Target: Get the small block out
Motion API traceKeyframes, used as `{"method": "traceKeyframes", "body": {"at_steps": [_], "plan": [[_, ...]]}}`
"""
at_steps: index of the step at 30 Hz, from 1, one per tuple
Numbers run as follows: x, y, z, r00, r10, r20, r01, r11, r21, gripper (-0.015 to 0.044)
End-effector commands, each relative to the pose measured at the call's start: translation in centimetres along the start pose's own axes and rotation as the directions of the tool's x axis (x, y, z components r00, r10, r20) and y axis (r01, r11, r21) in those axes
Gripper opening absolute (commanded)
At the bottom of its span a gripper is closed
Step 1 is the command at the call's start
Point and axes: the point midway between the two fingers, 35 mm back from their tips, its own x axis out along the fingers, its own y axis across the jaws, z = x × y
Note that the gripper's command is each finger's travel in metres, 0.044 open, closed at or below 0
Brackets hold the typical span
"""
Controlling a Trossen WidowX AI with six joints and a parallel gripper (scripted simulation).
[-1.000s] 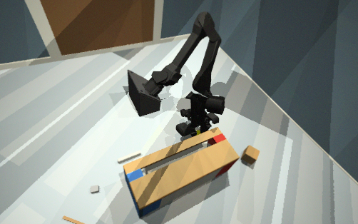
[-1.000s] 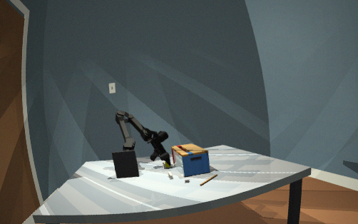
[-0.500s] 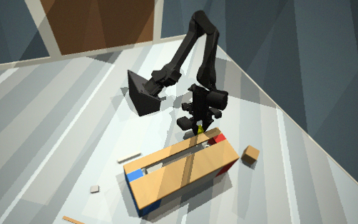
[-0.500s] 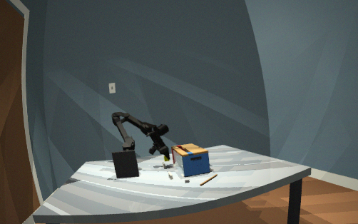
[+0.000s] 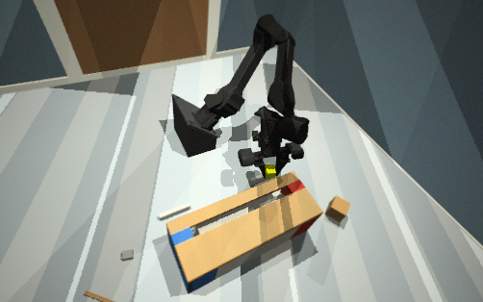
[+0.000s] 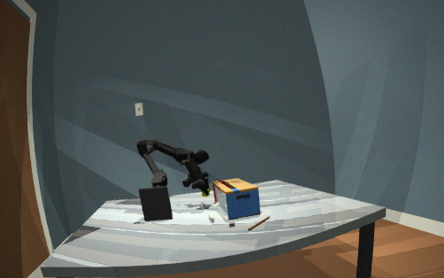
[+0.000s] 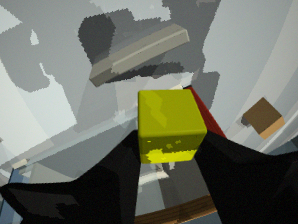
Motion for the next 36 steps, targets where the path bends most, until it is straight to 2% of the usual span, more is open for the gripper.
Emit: {"method": "traceKeyframes", "body": {"at_steps": [1, 9, 17, 27, 36], "plan": [[-0.3, -0.2, -0.2, 1.0, -0.005, 0.002, 0.005, 0.992, 0.123, 0.0], [-0.8, 0.0, -0.3, 1.0, -0.008, 0.014, 0.001, 0.904, 0.429, 0.0], [-1.3, 0.1, -0.3, 1.0, -0.012, 0.026, -0.009, 0.723, 0.691, 0.0], [-1.9, 0.1, -0.3, 0.999, -0.02, 0.039, -0.028, 0.397, 0.918, 0.0], [-2.5, 0.2, -0.4, 0.998, -0.027, 0.048, -0.046, 0.046, 0.998, 0.0]]}}
